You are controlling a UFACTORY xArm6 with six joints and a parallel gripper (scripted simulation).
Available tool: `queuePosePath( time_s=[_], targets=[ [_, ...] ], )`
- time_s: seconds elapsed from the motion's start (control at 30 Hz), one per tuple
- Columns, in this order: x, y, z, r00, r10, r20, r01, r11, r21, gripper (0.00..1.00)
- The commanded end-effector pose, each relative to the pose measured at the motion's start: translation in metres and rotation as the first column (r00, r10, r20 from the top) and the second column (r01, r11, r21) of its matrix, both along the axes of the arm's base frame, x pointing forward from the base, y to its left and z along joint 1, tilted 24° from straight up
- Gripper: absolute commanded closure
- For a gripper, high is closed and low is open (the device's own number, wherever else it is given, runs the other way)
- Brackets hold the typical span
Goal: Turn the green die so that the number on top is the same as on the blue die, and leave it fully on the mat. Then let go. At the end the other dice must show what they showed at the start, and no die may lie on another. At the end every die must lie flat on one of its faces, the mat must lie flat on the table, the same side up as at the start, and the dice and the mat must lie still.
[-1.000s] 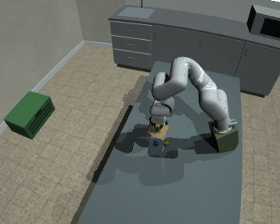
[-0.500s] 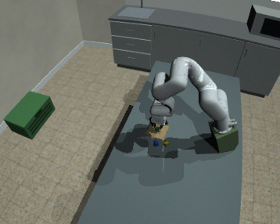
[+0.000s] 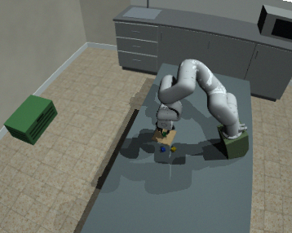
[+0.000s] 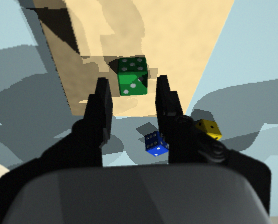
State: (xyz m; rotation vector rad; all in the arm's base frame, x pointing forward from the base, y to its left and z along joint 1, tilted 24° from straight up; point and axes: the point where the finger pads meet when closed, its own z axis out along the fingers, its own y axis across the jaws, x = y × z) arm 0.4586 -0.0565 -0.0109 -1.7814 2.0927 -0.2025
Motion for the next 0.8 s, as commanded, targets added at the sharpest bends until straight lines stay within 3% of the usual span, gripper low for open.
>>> queuePosePath(
  time_s=[0.0,0.77],
  targets=[
    [0.0008,-0.0003,0.001,1.0,0.0,0.002,0.0,1.0,-0.001,0.58],
    [0.0008,-0.0003,0.001,1.0,0.0,0.002,0.0,1.0,-0.001,0.58]
  ],
)
